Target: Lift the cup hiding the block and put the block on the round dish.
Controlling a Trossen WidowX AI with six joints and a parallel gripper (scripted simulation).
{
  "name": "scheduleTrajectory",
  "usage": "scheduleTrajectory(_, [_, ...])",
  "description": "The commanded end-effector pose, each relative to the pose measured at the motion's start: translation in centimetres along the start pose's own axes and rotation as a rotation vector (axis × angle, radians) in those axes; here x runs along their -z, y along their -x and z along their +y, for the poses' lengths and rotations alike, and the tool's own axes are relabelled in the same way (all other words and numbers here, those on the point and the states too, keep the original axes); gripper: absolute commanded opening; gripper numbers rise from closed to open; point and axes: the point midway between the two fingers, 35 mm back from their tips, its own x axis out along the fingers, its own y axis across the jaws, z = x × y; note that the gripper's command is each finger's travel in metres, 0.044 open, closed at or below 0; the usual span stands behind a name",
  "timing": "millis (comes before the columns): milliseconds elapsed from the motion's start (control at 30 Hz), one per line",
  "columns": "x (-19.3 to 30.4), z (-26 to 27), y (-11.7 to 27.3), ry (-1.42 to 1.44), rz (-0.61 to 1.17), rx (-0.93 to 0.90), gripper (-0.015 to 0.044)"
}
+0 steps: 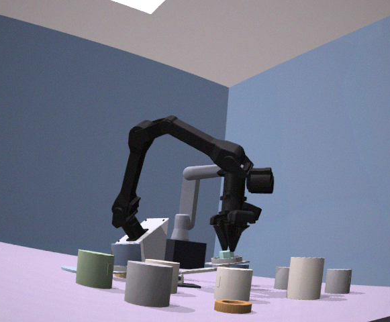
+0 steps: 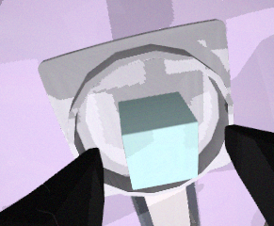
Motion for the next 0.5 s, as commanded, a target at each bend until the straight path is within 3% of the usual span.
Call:
scheduleTrajectory(0, [0.2, 0.1, -0.8, 0.006, 0.008, -0.002, 0.0260])
scheduleTrajectory(300, [0.2, 0.1, -2.0, 0.006, 0.008, -0.001, 0.0260])
scheduleTrajectory(467, [0.2, 0.1, -2.0, 0.006, 0.008, -0.001, 0.0148])
